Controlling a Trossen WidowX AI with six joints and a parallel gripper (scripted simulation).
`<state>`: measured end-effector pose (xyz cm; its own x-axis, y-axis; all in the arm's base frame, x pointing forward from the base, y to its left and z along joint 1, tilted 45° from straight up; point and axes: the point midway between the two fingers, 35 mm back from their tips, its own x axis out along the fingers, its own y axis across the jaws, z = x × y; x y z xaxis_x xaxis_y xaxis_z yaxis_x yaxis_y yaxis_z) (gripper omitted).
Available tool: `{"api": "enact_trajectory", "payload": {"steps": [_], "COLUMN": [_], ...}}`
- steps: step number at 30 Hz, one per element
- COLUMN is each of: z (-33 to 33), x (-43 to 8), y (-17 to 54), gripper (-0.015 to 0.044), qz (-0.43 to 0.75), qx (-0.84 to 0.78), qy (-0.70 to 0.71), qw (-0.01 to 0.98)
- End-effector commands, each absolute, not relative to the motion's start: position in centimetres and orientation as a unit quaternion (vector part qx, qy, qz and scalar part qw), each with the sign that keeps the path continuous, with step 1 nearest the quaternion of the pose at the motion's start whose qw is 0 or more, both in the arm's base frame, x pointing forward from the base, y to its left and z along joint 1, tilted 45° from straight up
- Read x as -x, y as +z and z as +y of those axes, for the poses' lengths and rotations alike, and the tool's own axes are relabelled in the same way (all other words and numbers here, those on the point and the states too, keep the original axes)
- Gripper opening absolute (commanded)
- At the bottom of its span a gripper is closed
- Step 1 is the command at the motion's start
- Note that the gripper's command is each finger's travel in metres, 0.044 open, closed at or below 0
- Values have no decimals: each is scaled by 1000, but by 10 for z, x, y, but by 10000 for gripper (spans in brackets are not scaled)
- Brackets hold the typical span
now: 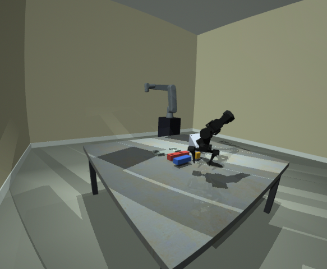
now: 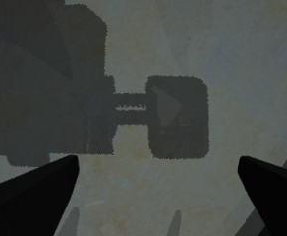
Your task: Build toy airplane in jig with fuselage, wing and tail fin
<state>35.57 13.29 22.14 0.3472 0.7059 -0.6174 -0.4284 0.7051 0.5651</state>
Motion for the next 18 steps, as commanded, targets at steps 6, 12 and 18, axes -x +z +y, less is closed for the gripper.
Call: {"api": "enact_trajectory", "payload": {"steps": [6, 12, 18], "z": [7, -68, -91], "x": [-340, -287, -259], "y": [135, 91, 80], "gripper": [440, 440, 440], "qz": [558, 613, 622], "qx": [-211, -301, -349], "qy": [238, 193, 186], "qw": [766, 705, 676]}}
